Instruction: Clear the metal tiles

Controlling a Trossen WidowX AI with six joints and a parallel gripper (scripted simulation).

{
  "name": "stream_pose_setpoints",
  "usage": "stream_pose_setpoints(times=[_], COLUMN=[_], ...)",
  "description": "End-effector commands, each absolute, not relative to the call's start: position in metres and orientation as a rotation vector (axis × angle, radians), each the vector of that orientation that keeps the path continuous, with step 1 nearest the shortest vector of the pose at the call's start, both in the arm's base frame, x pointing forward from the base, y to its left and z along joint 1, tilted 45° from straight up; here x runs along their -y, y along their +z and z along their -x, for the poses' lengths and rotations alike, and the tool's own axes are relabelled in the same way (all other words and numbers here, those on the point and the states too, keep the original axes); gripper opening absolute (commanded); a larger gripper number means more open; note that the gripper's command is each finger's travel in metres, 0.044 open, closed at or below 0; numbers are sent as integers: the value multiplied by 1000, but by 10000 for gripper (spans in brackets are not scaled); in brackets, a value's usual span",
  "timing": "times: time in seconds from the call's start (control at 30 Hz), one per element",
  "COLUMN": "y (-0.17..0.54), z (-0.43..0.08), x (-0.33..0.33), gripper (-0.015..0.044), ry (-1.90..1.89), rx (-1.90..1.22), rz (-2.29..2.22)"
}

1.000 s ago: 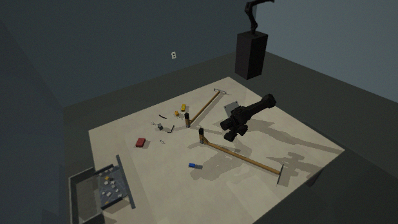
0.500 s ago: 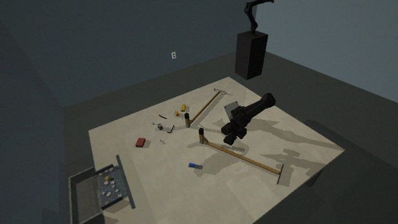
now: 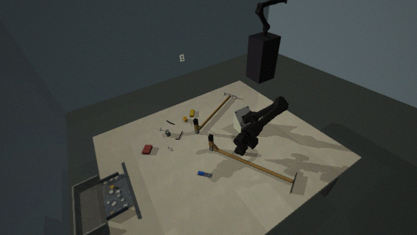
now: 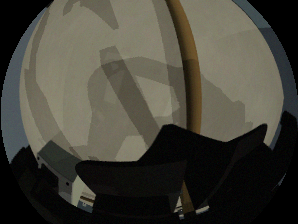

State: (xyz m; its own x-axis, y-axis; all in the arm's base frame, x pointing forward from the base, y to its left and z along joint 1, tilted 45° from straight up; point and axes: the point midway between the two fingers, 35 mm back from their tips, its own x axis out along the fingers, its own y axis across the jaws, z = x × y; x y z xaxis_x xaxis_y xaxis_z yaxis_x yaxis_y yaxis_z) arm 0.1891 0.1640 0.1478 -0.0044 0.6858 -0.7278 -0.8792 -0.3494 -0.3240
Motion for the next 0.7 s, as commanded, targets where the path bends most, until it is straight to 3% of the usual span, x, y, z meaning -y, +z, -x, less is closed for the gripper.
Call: stream_pose_setpoints(times=[0.0,0.67], y=[141,118], z=[-188,-177], x=[-170,-201], gripper=[0,0], ry=[1649,1652], rx=[-265,-225], rz=[1016,1011])
